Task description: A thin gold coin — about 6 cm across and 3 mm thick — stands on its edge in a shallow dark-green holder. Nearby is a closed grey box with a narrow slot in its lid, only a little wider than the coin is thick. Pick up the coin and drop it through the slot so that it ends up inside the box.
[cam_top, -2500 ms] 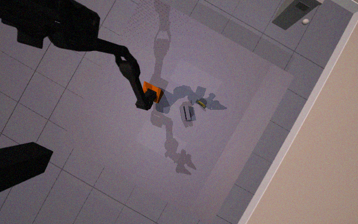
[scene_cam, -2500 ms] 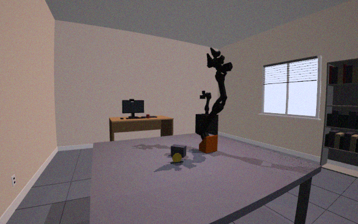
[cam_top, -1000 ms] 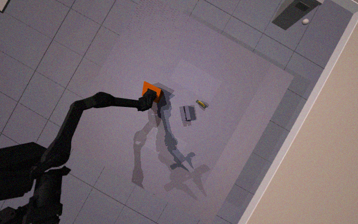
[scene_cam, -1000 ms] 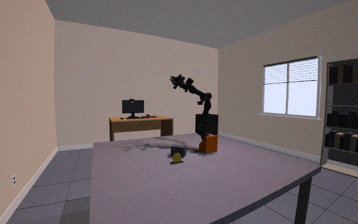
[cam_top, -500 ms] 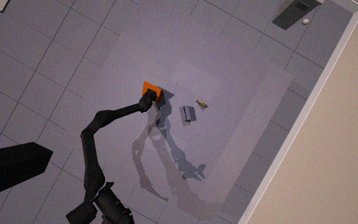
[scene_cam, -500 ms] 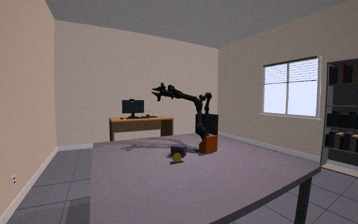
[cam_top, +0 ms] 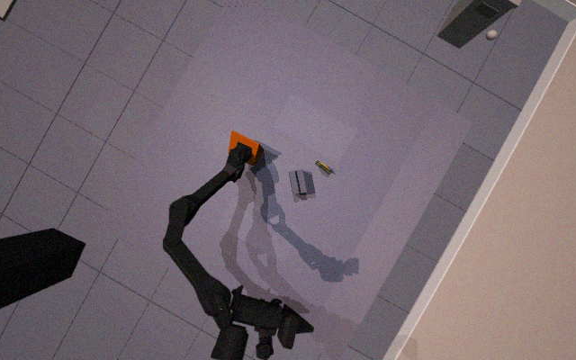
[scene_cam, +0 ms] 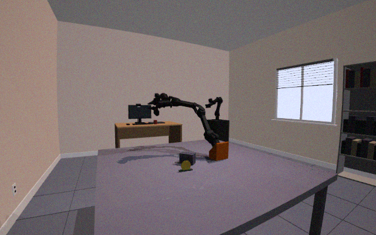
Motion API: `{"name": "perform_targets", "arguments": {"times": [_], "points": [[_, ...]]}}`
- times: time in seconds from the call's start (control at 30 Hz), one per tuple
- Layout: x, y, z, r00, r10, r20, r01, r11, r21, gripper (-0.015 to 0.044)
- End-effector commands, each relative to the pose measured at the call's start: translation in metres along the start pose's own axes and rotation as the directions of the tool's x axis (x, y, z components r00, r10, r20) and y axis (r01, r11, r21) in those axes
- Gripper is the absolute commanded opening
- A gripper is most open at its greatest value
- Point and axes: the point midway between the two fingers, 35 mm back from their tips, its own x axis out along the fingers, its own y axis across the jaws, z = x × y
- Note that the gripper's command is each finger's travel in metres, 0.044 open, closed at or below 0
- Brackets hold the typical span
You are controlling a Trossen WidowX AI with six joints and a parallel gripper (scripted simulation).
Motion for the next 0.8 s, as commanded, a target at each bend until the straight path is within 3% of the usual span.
{"name": "perform_targets", "arguments": {"times": [0.0,0.2,0.4,0.6,0.77], "points": [[0.043,-0.003,-0.061,0.982,-0.063,-0.178,0.071,0.997,0.035,0.0161],[0.081,-0.001,-0.152,0.900,-0.163,-0.404,0.186,0.982,0.019,0.0161],[0.096,0.001,-0.250,0.750,-0.292,-0.593,0.306,0.949,-0.080,0.0161],[0.086,-0.003,-0.347,0.543,-0.465,-0.699,0.397,0.876,-0.275,0.0161],[0.060,-0.012,-0.420,0.356,-0.636,-0.685,0.415,0.764,-0.494,0.0161]]}}
